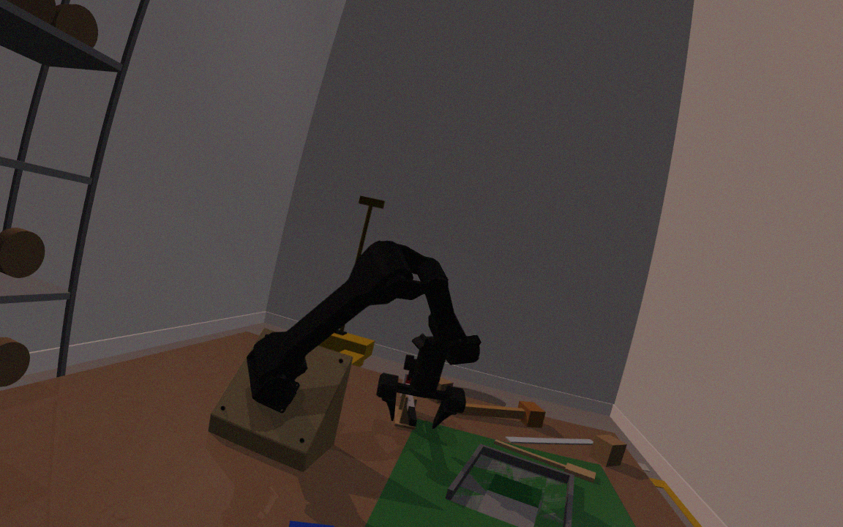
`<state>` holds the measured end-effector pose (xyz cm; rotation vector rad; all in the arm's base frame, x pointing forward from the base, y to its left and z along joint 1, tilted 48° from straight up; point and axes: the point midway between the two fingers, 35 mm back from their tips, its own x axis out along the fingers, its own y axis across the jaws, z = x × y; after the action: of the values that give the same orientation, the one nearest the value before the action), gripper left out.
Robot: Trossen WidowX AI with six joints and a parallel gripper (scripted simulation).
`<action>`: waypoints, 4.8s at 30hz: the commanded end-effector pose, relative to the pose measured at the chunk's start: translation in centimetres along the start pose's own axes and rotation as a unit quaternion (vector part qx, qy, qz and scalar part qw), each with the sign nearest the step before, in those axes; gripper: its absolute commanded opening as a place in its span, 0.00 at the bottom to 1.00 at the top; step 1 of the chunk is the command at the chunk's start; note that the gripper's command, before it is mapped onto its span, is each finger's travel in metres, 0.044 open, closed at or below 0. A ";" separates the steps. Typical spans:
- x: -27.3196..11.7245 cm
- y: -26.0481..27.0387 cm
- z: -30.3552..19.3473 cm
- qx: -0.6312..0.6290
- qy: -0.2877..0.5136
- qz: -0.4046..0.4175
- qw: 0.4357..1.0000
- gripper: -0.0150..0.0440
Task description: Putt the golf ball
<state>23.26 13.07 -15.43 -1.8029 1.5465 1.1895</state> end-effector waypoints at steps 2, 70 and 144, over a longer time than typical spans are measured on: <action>1.4 0.5 -0.4 -0.005 0.006 0.007 1.000 1.00; -10.3 -0.3 -2.8 0.142 0.020 -0.006 0.990 0.25; -15.1 11.1 -31.4 0.837 0.082 -0.119 0.527 0.25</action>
<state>22.42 -6.56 15.32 -0.5558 1.3663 -0.7316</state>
